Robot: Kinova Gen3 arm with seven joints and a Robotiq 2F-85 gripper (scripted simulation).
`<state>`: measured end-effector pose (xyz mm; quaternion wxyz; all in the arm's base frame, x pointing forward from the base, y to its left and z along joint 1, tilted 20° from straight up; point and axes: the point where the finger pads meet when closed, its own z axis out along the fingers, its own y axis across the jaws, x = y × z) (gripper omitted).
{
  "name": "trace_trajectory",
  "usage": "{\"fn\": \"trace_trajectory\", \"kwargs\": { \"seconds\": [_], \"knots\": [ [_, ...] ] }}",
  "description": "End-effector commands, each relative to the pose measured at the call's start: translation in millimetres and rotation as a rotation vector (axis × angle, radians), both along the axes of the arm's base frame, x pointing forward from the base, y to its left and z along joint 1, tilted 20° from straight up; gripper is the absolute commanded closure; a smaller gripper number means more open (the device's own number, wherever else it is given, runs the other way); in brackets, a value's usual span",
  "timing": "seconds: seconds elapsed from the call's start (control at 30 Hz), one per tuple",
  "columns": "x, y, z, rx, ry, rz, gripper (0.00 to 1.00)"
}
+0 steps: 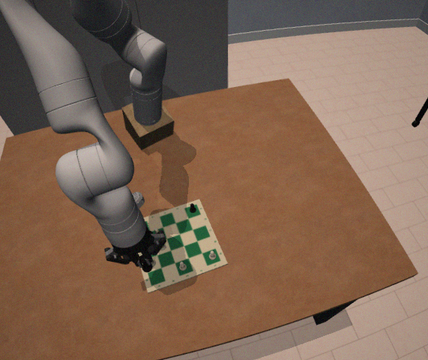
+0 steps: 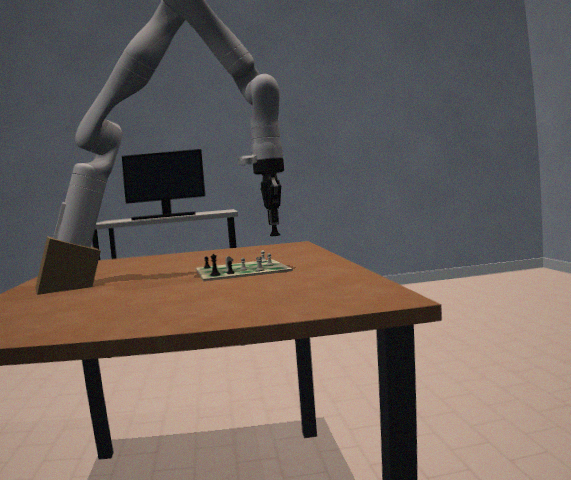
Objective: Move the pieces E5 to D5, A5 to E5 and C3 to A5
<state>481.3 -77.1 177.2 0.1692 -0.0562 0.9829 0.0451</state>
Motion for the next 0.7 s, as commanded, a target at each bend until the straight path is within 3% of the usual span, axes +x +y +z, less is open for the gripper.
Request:
{"fn": "trace_trajectory", "kwargs": {
  "seconds": [0.0,0.23,0.67],
  "knots": [
    [2.0,8,-13.5,0.008,0.01,0.013,1.0],
    [12.8,12,-45.0,0.008,0.01,0.013,1.0],
    [22.0,15,-72.1,0.008,0.01,0.013,1.0]
  ]
}}
